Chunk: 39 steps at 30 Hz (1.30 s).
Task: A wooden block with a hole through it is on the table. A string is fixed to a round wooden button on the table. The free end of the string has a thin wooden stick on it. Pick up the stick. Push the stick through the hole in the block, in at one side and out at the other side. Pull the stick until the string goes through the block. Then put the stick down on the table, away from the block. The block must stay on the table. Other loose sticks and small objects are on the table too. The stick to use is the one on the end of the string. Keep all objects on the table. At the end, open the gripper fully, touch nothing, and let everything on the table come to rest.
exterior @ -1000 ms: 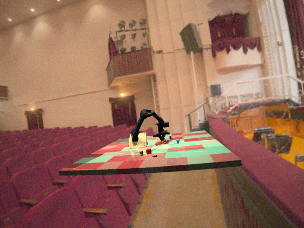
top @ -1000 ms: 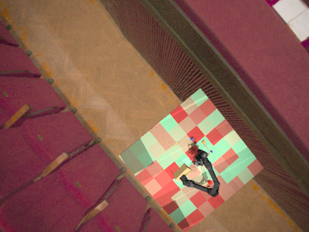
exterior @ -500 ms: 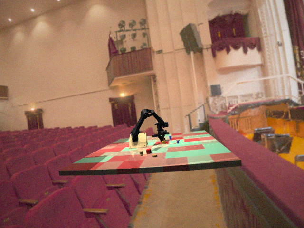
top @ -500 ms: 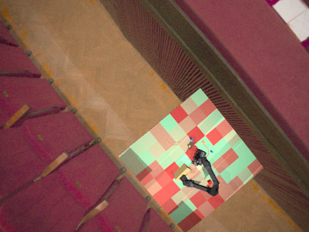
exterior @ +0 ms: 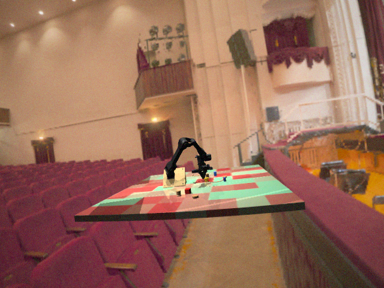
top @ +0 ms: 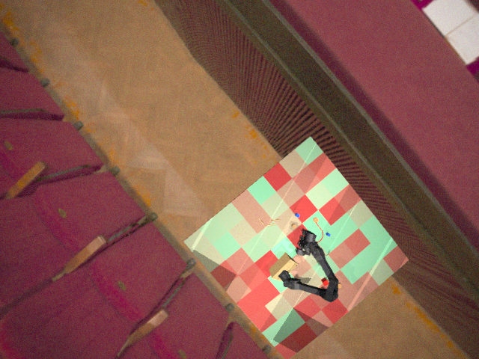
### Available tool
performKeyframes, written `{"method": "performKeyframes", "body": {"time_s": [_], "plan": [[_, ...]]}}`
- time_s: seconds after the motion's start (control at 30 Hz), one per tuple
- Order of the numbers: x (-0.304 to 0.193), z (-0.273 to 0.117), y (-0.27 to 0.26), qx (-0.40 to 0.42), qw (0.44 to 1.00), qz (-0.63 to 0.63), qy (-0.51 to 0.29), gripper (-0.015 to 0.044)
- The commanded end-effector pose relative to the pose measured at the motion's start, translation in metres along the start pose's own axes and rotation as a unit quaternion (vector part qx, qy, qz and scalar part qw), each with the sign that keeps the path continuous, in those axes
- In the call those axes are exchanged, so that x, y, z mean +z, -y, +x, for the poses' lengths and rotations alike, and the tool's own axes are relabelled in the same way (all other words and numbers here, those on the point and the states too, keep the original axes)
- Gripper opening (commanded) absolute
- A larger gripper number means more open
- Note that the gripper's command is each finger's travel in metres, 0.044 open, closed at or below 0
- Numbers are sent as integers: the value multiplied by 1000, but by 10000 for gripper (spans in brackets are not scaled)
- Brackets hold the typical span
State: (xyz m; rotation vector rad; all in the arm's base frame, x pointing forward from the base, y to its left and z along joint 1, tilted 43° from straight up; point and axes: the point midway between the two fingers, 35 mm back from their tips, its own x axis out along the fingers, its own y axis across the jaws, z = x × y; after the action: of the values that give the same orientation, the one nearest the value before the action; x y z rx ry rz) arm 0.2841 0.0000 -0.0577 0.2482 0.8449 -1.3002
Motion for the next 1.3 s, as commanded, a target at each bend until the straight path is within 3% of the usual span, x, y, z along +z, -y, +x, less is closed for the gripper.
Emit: {"method": "performKeyframes", "body": {"time_s": [0.0,1.27], "plan": [[-6,-1,0,0,1000,2,-1,0],[-56,-7,-6,-9,1000,0,-3,0]]}}
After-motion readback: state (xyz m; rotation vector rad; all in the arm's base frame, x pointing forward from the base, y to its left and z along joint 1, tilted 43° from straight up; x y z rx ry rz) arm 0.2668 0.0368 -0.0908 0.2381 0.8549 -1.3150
